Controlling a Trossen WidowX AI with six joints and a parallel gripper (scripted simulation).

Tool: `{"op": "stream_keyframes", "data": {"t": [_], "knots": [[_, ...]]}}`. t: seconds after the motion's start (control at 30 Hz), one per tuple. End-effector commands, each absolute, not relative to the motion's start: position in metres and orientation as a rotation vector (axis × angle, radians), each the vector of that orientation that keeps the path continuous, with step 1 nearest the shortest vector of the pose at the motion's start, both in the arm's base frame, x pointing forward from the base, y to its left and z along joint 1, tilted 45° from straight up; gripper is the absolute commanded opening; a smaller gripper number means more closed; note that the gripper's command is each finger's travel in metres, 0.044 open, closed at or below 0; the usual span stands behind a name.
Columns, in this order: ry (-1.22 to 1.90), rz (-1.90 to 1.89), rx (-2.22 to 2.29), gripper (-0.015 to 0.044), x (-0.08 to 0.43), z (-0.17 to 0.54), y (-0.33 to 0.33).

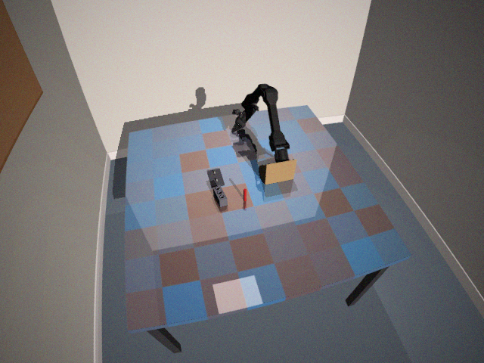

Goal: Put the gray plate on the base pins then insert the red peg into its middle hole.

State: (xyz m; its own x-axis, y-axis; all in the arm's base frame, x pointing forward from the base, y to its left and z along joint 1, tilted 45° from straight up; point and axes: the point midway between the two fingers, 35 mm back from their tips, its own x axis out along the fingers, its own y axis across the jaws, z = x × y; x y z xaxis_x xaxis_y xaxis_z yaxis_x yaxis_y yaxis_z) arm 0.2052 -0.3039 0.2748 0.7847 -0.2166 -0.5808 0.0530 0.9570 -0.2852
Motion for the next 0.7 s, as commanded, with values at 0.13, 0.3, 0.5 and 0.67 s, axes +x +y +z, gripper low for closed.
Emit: {"op": "stream_keyframes", "data": {"t": [0.13, 0.3, 0.5, 0.67], "knots": [[0.753, -0.481, -0.179, 0.044, 0.081, 0.289, -0.349], [0.829, -0.629, -0.123, 0.044, -0.001, 0.278, -0.357], [0.9, -0.775, 0.006, 0.044, -0.102, 0.255, -0.339], [0.93, -0.891, 0.125, 0.044, -0.179, 0.236, -0.301]]}}
